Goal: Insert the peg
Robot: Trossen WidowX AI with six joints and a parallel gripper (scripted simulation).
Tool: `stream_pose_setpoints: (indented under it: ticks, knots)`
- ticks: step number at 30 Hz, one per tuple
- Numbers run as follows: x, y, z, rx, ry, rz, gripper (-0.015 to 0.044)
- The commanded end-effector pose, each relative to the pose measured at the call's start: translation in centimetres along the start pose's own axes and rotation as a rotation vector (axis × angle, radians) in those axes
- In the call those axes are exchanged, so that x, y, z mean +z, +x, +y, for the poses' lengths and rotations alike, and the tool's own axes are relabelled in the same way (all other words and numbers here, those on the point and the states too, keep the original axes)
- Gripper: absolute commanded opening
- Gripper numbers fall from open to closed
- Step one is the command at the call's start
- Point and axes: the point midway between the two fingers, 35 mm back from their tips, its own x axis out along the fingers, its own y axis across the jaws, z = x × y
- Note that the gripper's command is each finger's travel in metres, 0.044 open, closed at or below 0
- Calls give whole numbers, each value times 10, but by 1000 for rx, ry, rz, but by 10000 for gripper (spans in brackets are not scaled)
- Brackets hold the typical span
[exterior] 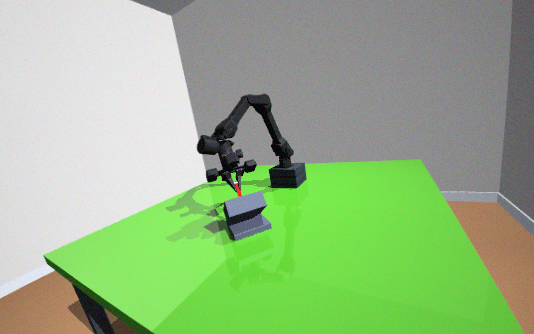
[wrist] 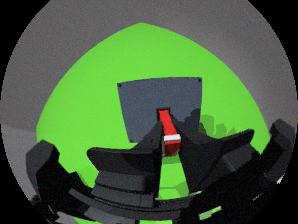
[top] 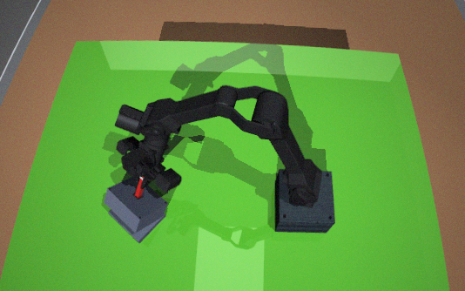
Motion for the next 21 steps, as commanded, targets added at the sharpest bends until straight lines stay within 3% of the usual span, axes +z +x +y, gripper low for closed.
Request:
stream_pose_setpoints:
  ticks: [1, 21]
  knots:
    - [-1, 3, 0, -2, 3, 2, 0]
    - [-1, 16, 0, -2, 3, 2, 0]
